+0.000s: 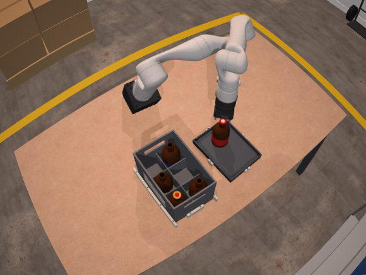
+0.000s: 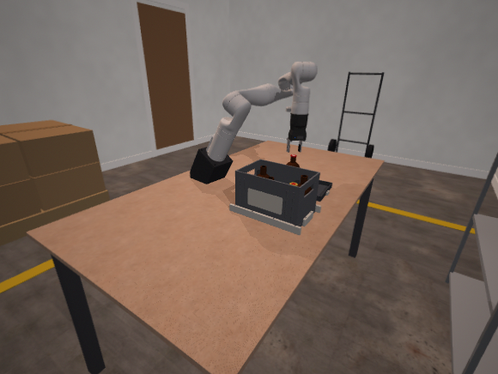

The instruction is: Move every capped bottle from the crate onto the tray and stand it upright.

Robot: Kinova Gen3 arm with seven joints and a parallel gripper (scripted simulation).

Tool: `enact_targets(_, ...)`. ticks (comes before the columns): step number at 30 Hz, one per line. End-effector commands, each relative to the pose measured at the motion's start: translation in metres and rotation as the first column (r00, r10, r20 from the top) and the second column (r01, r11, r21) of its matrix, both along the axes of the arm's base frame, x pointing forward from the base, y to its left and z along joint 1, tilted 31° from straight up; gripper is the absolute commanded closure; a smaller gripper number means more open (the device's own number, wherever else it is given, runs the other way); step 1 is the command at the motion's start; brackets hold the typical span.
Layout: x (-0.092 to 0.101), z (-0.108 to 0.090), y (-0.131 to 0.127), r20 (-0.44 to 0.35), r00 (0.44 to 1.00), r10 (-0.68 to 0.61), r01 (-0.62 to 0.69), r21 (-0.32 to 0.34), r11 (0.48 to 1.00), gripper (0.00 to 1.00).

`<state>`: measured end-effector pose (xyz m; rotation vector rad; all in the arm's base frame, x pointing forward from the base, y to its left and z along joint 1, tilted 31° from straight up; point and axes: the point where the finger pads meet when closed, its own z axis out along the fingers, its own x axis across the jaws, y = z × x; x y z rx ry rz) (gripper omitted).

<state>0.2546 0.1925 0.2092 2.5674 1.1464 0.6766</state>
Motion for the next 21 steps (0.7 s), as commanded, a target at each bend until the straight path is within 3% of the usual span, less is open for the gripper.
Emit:
enact_targets(1,-0.001,0.003,0.001,0.002,1.0,0.004,-0.004,0.003,1.0,0.0)
enact_targets(12,-0.004,0.01,0.004,0.002,1.0,0.008,-0.008,0.007,1.0,0.0)
enact_targets(21,0.012,0.025,-0.016,0.002,1.0,0.007,-0.008,0.006,1.0,0.0)
